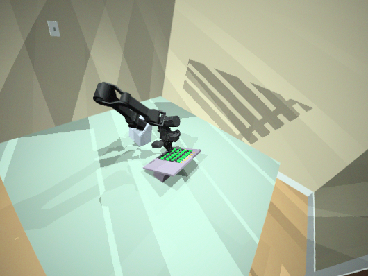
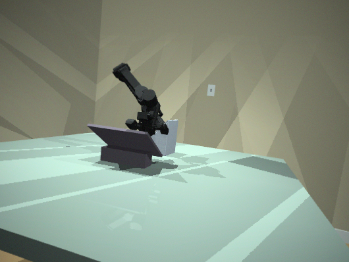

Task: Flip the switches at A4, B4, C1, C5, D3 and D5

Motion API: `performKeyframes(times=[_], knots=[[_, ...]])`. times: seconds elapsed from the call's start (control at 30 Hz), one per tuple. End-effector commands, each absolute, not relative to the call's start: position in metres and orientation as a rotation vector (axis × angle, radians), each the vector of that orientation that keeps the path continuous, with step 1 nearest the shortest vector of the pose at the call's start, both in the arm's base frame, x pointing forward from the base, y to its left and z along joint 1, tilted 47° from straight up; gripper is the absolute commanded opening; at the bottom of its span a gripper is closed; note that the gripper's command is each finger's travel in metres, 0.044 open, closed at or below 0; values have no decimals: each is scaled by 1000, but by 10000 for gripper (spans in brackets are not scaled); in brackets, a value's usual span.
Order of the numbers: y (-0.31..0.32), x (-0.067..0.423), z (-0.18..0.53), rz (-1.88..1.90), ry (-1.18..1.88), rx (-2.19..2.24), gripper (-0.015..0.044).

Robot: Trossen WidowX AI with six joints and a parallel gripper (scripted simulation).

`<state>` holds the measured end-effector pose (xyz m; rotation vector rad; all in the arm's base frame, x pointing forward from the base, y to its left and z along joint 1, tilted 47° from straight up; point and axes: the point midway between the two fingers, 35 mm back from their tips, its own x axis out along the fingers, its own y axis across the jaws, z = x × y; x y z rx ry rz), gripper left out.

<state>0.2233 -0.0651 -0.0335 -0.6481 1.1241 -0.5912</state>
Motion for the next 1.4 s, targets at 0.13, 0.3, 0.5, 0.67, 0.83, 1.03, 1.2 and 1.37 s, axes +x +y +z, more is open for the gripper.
performKeyframes(times=[0.13, 0.3, 0.5, 0.67, 0.83, 1.03, 1.2, 1.37], knots=[[-66, 222, -36, -584, 1134, -650, 0], [-66, 222, -36, -584, 1134, -650, 0], [-33, 210, -13, -572, 1123, -645, 0], [-19, 199, 4, -571, 1112, -654, 0], [-20, 199, 4, -571, 1112, -654, 0], [-46, 183, 26, -571, 1114, -655, 0], [-53, 178, 30, -572, 1113, -657, 0], [-70, 187, 13, -562, 1099, -657, 0]])
